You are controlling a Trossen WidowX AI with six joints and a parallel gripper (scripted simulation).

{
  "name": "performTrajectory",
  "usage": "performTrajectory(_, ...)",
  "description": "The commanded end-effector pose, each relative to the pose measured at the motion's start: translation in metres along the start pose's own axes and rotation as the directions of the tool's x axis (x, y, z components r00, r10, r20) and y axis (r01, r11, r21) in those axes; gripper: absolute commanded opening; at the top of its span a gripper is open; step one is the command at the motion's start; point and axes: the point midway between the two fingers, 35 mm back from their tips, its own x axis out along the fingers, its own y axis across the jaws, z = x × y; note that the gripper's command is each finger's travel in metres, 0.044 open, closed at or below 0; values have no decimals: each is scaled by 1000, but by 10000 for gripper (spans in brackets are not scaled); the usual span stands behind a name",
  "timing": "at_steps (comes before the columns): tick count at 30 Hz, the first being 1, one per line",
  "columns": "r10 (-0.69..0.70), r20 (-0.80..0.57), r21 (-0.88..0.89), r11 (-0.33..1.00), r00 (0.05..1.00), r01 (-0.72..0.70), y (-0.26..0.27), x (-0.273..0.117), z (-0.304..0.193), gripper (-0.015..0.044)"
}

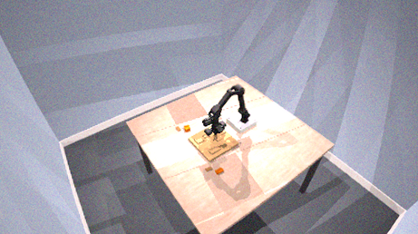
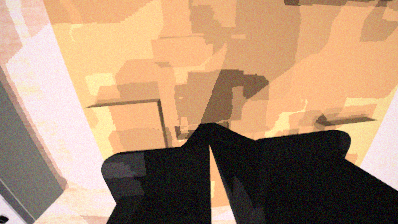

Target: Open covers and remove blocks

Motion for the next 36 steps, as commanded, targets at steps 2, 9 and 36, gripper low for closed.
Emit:
performTrajectory(2, -3, 1, 1, 1000, 1000, 3, -1, 0, 6, 0)
performTrajectory(9, -3, 1, 1, 1000, 1000, 3, -1, 0, 13, 0)
performTrajectory(36, -3, 4, 2, 1000, 1000, 3, 1, 0, 40, 0)
